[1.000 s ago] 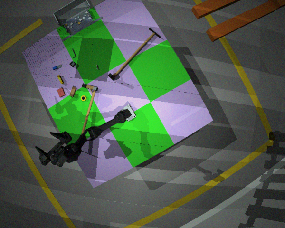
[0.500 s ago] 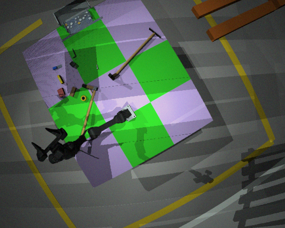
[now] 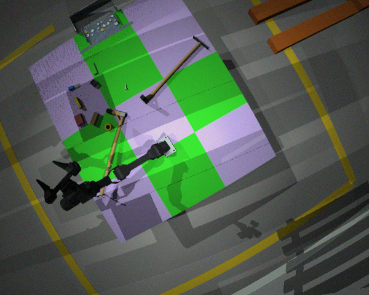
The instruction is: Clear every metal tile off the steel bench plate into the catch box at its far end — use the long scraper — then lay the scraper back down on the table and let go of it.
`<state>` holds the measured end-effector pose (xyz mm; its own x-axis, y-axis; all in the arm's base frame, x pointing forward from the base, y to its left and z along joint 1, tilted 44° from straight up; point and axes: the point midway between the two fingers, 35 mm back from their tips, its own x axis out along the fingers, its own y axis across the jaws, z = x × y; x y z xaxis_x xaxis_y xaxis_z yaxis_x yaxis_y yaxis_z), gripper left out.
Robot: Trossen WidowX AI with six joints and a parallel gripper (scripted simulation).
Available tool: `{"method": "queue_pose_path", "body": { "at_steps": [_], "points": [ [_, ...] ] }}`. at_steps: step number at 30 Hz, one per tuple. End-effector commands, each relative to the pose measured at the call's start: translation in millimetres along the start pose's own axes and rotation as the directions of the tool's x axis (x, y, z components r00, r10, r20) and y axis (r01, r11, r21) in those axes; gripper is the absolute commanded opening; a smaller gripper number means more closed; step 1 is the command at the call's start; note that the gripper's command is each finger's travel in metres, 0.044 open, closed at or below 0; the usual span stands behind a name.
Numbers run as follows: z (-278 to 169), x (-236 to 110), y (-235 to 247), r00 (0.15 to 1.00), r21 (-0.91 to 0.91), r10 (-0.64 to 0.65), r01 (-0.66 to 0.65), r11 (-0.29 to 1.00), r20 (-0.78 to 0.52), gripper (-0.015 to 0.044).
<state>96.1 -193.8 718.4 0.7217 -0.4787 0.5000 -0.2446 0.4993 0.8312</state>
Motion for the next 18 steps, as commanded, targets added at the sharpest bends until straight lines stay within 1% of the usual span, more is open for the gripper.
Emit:
{"method": "queue_pose_path", "body": {
  "at_steps": [1,18],
  "points": [
    [-13.2,1.3,3.6,1.0,-0.004,0.013,-0.013,1.0,-0.024,0.044],
    [-59.9,1.8,15.0,0.99,0.003,0.054,-0.054,0.999,-0.128,0.044]
  ]
}}
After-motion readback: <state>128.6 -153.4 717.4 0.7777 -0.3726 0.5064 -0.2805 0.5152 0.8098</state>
